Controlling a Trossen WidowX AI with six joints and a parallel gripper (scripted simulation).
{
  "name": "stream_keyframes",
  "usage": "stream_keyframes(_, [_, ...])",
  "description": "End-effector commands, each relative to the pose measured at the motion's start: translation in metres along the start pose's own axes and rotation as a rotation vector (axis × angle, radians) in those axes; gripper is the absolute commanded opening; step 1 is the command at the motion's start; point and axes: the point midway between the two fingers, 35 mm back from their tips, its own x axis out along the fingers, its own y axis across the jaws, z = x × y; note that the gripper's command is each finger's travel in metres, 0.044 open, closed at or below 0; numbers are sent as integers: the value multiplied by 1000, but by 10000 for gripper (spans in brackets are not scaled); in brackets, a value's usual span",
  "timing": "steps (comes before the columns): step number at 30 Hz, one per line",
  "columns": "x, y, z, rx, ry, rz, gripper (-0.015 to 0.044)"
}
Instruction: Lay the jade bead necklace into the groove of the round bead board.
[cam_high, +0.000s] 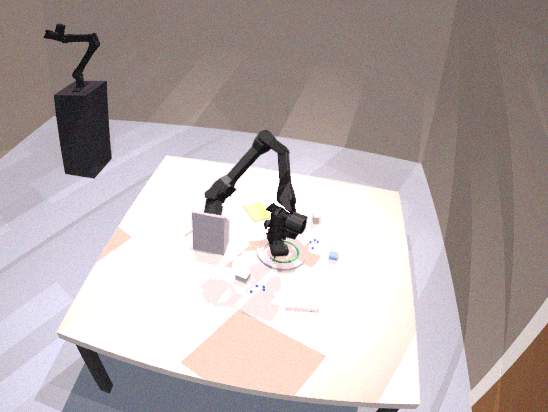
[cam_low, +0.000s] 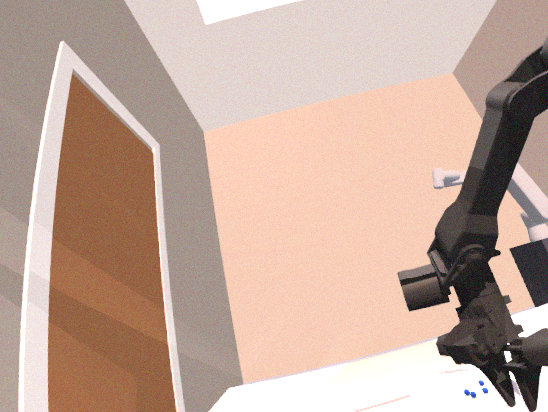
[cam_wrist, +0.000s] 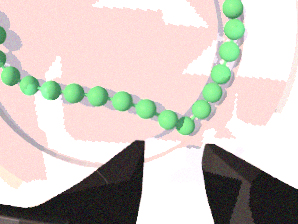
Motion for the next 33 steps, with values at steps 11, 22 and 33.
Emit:
stream_keyframes(11, [-15, 2, 6, -1139, 9, -12, 120])
stream_keyframes(22, [-15, 2, 6, -1139, 9, -12, 120])
stream_keyframes(33, [-6, 0, 9, -1148, 6, -24, 120])
